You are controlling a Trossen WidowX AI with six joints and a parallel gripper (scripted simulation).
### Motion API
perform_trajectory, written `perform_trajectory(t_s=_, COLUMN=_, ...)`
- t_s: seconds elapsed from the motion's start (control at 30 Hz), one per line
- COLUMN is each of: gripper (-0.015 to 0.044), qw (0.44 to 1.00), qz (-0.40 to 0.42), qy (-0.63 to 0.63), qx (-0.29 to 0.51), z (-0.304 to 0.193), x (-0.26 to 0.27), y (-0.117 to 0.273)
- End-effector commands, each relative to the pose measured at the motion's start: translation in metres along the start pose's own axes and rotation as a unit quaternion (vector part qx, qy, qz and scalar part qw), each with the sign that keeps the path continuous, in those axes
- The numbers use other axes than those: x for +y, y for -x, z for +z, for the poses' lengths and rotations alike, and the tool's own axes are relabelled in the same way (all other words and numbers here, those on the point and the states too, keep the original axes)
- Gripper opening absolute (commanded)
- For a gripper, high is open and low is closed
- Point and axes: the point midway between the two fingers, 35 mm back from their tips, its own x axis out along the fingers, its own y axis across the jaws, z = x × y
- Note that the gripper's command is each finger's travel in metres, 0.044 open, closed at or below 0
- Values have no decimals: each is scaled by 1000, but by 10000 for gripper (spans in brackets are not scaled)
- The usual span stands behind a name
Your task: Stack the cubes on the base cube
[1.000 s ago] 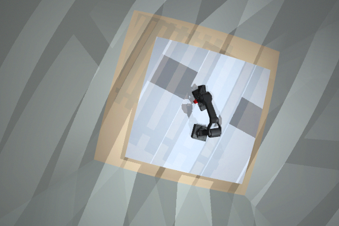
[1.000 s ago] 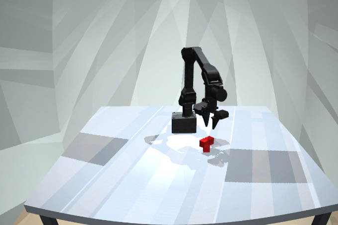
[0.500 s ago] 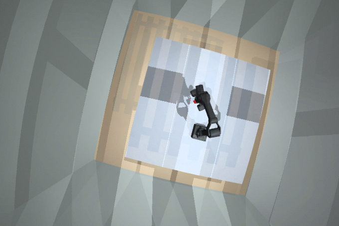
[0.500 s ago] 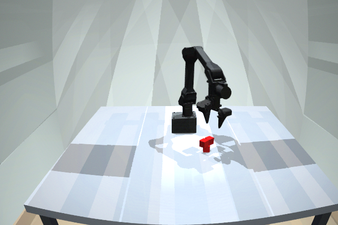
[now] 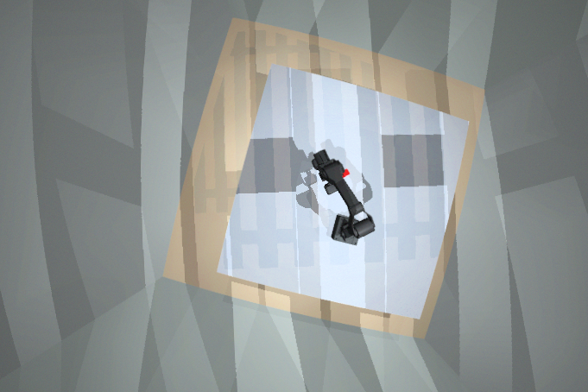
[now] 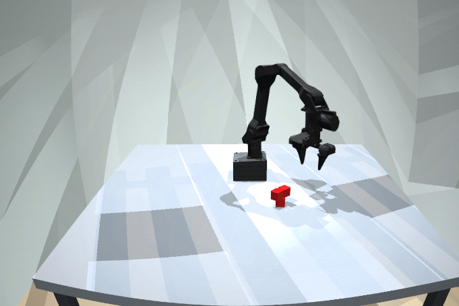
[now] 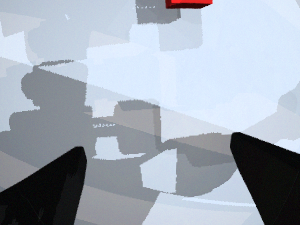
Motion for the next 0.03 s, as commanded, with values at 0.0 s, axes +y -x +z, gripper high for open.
perform_trajectory(t_s=0.0, gripper=400, qw=1000, qz=0, qy=-1, qx=2, z=-2, x=1, y=1)
